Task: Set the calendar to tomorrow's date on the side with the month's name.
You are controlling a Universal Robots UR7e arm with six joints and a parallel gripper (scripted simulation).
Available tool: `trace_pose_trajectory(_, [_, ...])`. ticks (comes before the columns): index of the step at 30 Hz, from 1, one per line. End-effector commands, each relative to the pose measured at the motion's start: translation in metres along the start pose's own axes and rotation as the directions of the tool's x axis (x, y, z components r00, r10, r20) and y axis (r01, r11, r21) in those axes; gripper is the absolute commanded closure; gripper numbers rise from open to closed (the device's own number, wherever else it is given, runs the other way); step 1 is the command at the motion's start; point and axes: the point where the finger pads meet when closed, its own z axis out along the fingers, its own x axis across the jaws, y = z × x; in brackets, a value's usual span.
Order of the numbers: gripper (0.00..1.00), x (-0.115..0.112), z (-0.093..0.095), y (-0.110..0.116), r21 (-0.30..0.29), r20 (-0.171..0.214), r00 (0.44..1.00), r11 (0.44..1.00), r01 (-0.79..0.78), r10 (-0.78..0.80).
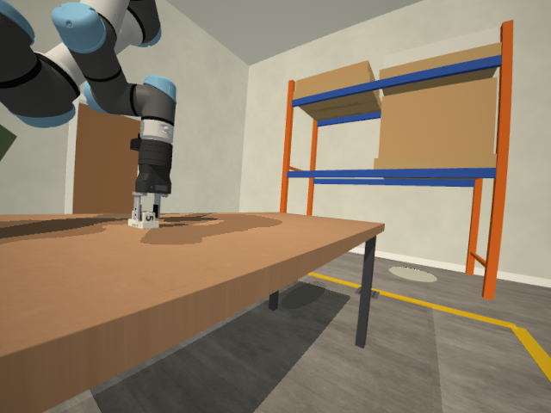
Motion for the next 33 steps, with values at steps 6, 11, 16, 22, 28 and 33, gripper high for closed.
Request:
trace_pose_trajectory(6, [0.13,-0.001,-0.018,0.000,0.000,0.000,1.000,1.000,-0.003,0.003])
trace_pose_trajectory(11, [0.13,0.000,-0.028,0.001,-0.001,-0.001,1.000,1.000,-0.002,0.002])
trace_pose_trajectory(16, [0.13,0.001,-0.039,0.002,-0.003,-0.003,1.000,1.000,-0.001,0.001])
trace_pose_trajectory(22, [0.13,0.002,-0.056,0.003,-0.004,-0.003,1.000,1.000,0.000,0.000])
trace_pose_trajectory(28, [0.13,0.002,-0.069,0.003,-0.004,-0.003,1.000,1.000,0.000,0.000])
trace_pose_trajectory(33, [0.13,0.002,-0.077,0.003,-0.004,-0.003,1.000,1.000,0.000,0.000])
